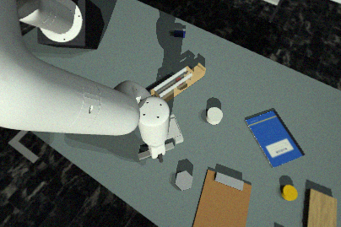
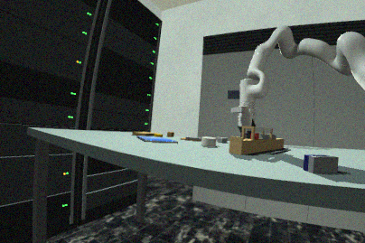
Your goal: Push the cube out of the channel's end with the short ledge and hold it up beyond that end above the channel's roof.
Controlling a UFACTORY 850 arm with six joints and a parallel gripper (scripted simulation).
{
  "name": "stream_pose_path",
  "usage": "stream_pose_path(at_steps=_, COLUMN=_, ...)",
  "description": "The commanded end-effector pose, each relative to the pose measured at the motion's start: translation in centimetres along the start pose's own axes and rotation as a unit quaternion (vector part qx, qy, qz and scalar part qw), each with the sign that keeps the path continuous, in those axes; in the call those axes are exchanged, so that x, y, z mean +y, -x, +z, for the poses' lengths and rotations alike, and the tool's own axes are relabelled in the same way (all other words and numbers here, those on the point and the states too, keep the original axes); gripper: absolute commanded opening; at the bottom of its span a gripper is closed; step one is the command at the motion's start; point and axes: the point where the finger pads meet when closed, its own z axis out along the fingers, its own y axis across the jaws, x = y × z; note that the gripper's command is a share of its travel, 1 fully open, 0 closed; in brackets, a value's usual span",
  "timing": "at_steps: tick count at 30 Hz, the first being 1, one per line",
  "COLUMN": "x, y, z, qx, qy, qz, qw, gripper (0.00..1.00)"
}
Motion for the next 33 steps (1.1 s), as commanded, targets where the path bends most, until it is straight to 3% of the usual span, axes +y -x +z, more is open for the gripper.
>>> stream_pose_path(at_steps=1, x=0.0, y=0.0, z=0.7, qx=0.000, qy=0.001, qz=0.000, qw=1.000, gripper=0.39)
stream_pose_path(at_steps=9, x=0.1, y=0.0, z=2.0, qx=0.000, qy=0.001, qz=0.000, qw=1.000, gripper=0.39)
stream_pose_path(at_steps=23, x=0.0, y=0.0, z=2.1, qx=0.000, qy=0.001, qz=0.000, qw=1.000, gripper=0.39)
stream_pose_path(at_steps=24, x=0.0, y=0.0, z=2.1, qx=0.000, qy=0.001, qz=0.000, qw=1.000, gripper=0.00)
stream_pose_path(at_steps=33, x=0.0, y=0.0, z=2.1, qx=0.000, qy=0.001, qz=0.000, qw=1.000, gripper=0.00)
